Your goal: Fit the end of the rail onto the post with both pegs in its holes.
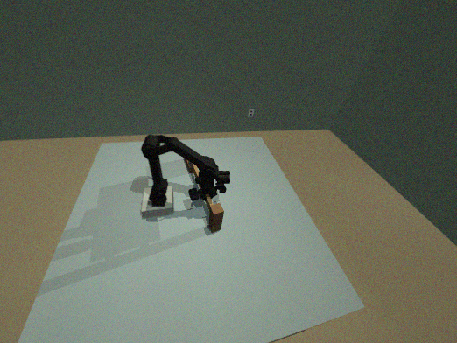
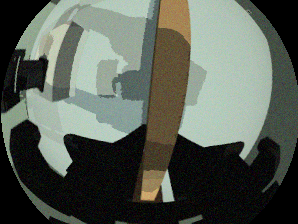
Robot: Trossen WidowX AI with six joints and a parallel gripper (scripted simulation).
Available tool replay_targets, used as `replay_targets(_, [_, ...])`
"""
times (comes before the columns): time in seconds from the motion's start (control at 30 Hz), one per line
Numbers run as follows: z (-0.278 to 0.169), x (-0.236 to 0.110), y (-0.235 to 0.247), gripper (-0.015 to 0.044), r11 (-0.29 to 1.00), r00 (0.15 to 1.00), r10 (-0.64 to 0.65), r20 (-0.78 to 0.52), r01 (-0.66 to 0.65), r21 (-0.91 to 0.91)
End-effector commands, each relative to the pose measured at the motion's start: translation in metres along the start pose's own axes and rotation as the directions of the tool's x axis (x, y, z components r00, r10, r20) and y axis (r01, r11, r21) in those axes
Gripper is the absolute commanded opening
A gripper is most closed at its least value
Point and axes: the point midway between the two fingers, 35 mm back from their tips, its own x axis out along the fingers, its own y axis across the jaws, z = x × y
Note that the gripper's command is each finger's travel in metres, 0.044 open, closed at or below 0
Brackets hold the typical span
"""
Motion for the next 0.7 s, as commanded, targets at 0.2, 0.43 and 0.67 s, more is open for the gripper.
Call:
replay_targets(0.2, [-0.0041,-0.0002,-0.0012,0.0,1.0,1.0,-0.003,-0.004,0.003,-0.003])
replay_targets(0.43, [-0.0062,-0.0003,-0.0012,0.0,1.0,1.0,-0.003,-0.004,0.003,-0.003])
replay_targets(0.67, [-0.0084,-0.0008,-0.0012,0.0,1.0,1.0,-0.003,-0.004,0.003,-0.003])
